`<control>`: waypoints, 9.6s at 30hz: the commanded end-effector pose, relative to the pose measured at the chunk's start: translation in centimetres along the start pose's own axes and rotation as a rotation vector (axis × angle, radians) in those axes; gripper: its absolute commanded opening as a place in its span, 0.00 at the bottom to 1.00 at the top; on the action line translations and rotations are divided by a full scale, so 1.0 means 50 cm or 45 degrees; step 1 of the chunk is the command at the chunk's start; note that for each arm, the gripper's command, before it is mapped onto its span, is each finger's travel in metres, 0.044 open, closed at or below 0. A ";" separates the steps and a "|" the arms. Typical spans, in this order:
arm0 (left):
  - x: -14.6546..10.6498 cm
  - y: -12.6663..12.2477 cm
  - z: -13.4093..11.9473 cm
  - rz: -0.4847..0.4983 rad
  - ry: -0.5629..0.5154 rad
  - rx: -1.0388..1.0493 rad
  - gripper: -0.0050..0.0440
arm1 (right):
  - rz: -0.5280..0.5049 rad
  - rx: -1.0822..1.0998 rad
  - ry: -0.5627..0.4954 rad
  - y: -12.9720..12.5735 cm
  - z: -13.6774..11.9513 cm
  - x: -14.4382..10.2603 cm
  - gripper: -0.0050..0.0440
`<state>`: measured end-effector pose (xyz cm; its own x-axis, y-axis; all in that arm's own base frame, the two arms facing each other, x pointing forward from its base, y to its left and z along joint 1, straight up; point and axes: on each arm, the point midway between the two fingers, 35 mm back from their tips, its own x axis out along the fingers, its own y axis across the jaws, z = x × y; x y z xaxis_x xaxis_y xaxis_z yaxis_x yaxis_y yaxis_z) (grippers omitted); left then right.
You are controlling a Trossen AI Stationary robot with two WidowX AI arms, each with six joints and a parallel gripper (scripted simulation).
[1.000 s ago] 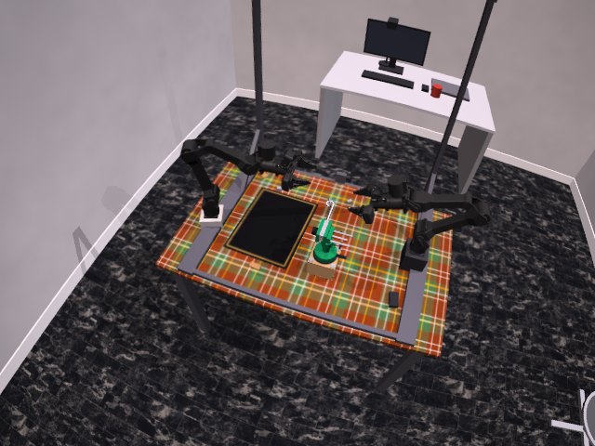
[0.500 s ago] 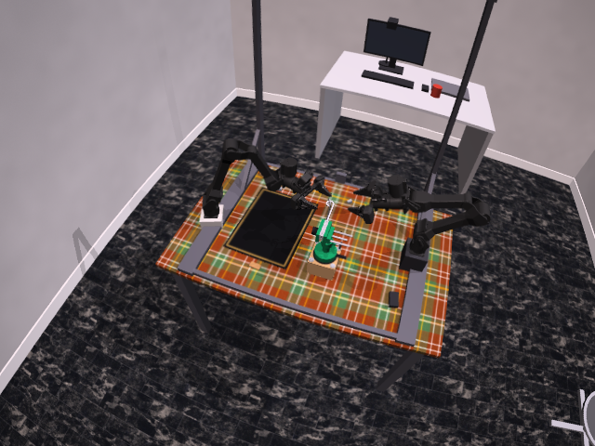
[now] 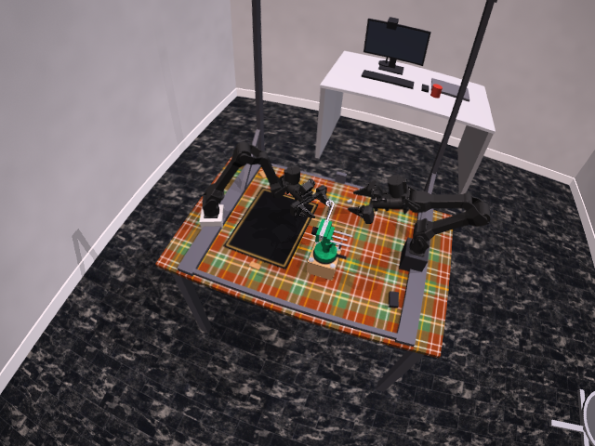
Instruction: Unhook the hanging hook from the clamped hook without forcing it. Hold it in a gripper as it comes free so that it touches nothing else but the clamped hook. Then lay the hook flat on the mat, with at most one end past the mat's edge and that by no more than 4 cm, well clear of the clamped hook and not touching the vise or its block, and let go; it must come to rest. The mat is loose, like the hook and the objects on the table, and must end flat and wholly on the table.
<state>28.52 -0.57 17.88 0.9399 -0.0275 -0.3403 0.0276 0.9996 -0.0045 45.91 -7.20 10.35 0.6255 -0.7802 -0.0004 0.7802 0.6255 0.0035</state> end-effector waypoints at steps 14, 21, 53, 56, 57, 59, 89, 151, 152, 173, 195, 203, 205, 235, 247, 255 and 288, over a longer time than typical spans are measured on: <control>-0.002 0.000 0.012 0.002 -0.019 0.004 1.00 | -0.009 0.023 -0.020 0.007 0.019 0.053 1.00; -0.002 0.000 0.012 0.002 -0.019 0.004 1.00 | -0.009 0.023 -0.021 0.007 0.021 0.073 1.00; -0.002 0.000 0.012 0.002 -0.019 0.004 1.00 | -0.009 0.023 -0.023 0.005 0.026 0.121 0.46; -0.002 0.000 0.012 0.002 -0.019 0.004 1.00 | -0.009 0.023 -0.023 0.005 0.026 0.121 0.41; -0.002 0.000 0.012 0.002 -0.019 0.004 1.00 | -0.009 0.023 -0.023 0.005 0.026 0.121 0.36; -0.002 0.000 0.012 0.002 -0.019 0.004 1.00 | -0.009 0.023 -0.023 0.005 0.026 0.121 0.27; -0.002 0.000 0.012 0.002 -0.019 0.004 1.00 | -0.009 0.023 -0.023 0.005 0.028 0.121 0.10; -0.002 0.000 0.012 0.002 -0.019 0.004 1.00 | -0.009 0.024 -0.023 0.010 0.096 0.110 0.10; -0.002 0.000 0.012 0.002 -0.019 0.004 1.00 | -0.009 0.024 -0.023 0.010 0.096 0.110 0.10; -0.002 0.000 0.012 0.002 -0.019 0.004 1.00 | -0.009 0.024 -0.023 0.010 0.096 0.110 0.10; -0.002 0.000 0.012 0.002 -0.019 0.004 1.00 | -0.009 0.024 -0.023 0.010 0.096 0.110 0.10; -0.002 0.000 0.012 0.002 -0.019 0.004 1.00 | -0.009 0.024 -0.023 0.010 0.096 0.110 0.10; -0.002 0.000 0.012 0.002 -0.019 0.004 1.00 | -0.009 0.024 -0.023 0.010 0.096 0.110 0.10; -0.002 0.000 0.012 0.002 -0.019 0.004 1.00 | -0.009 0.023 -0.023 -0.002 0.096 0.125 0.10; -0.002 0.000 0.012 0.002 -0.019 0.004 1.00 | -0.009 0.023 -0.024 -0.005 0.097 0.138 0.10; -0.002 0.000 0.012 0.002 -0.019 0.004 1.00 | -0.009 0.023 -0.024 -0.012 0.097 0.143 0.10; -0.002 0.000 0.012 0.002 -0.019 0.004 1.00 | -0.009 0.021 -0.024 -0.064 0.096 0.133 0.10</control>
<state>28.52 -0.57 17.88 0.9399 -0.0274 -0.3403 0.0276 0.9996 -0.0045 48.27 -14.79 13.08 0.6197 -0.7847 -0.0137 0.7847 0.6198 -0.0107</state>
